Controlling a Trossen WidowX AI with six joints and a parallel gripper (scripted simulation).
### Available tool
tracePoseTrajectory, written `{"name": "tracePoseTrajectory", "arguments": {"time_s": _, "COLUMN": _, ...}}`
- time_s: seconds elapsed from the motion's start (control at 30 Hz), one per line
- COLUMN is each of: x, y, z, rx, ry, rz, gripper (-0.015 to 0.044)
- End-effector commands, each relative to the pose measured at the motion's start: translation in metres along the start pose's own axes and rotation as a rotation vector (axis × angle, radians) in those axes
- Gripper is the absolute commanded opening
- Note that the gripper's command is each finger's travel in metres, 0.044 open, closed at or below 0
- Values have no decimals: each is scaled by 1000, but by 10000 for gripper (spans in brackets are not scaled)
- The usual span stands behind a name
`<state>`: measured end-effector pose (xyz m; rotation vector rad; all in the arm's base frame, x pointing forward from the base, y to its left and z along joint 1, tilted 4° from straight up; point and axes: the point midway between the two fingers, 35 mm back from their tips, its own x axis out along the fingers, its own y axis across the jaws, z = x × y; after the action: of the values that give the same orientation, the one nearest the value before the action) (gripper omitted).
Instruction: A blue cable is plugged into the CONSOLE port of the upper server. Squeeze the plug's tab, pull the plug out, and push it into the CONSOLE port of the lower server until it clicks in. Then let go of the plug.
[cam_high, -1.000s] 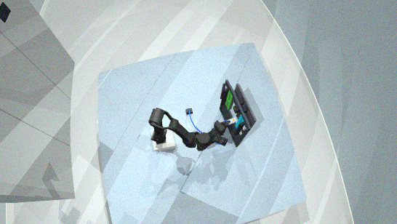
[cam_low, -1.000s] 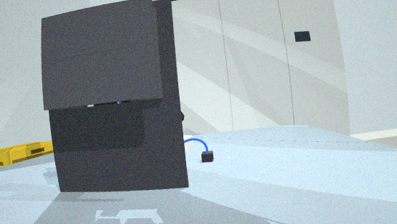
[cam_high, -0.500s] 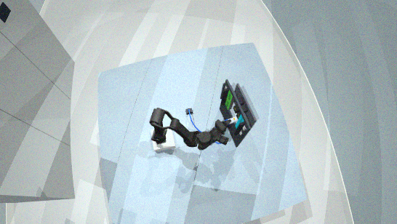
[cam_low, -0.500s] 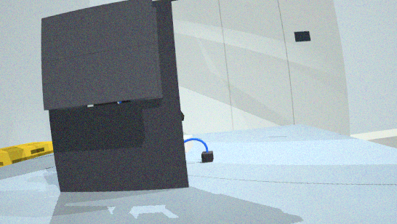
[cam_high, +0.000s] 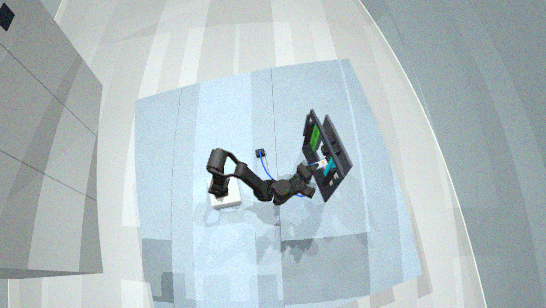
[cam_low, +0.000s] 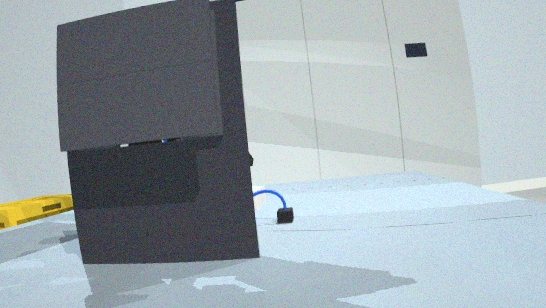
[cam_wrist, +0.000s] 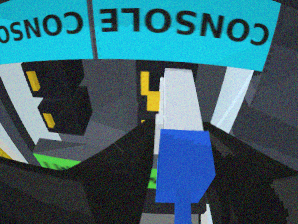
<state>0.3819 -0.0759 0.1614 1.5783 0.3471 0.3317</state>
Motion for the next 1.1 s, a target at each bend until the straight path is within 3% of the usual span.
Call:
{"name": "tracePoseTrajectory", "arguments": {"time_s": 0.0, "x": 0, "y": 1, "z": 1, "rx": 1, "ry": -5, "rz": 3, "gripper": 0}}
{"name": "tracePoseTrajectory", "arguments": {"time_s": 1.07, "x": 2, "y": 1, "z": -2, "rx": 1, "ry": -5, "rz": 5, "gripper": 0}}
